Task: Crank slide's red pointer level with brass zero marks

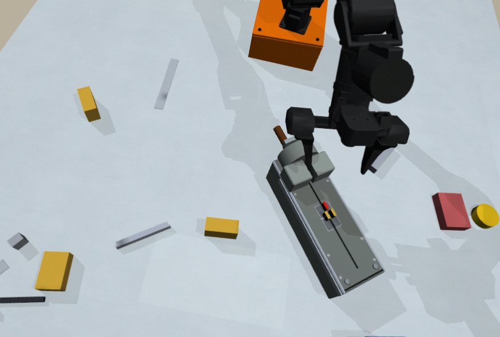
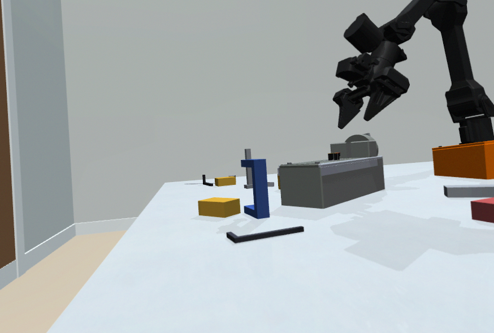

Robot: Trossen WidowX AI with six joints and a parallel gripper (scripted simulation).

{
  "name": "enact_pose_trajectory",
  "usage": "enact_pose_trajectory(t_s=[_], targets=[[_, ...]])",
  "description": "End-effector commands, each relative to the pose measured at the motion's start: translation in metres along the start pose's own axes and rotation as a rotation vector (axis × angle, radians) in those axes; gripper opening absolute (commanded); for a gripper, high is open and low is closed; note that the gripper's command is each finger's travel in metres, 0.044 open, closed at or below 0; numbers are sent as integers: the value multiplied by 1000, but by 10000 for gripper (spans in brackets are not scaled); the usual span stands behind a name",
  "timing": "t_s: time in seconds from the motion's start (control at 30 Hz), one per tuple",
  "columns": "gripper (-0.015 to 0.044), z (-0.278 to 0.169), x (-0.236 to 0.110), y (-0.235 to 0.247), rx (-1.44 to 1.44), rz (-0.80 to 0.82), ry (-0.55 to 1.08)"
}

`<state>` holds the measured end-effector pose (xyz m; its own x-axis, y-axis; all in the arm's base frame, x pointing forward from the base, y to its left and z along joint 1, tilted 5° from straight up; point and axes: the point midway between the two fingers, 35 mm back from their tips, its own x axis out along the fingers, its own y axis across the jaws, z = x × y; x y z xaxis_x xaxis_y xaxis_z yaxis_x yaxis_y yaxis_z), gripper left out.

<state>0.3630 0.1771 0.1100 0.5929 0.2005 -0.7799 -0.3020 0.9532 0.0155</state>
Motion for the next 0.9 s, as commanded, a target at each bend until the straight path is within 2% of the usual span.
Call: enact_pose_trajectory(t_s=[0.0,0.1,0.23,0.53,0.87], targets=[[440,16,-17,2,5,1,-16],[440,27,-35,4,3,2,-15],[440,27,-40,1,-11,10,-13],[440,-3,-62,-40,-191,123,-16],[440,-40,-89,-69,-396,235,-106]])
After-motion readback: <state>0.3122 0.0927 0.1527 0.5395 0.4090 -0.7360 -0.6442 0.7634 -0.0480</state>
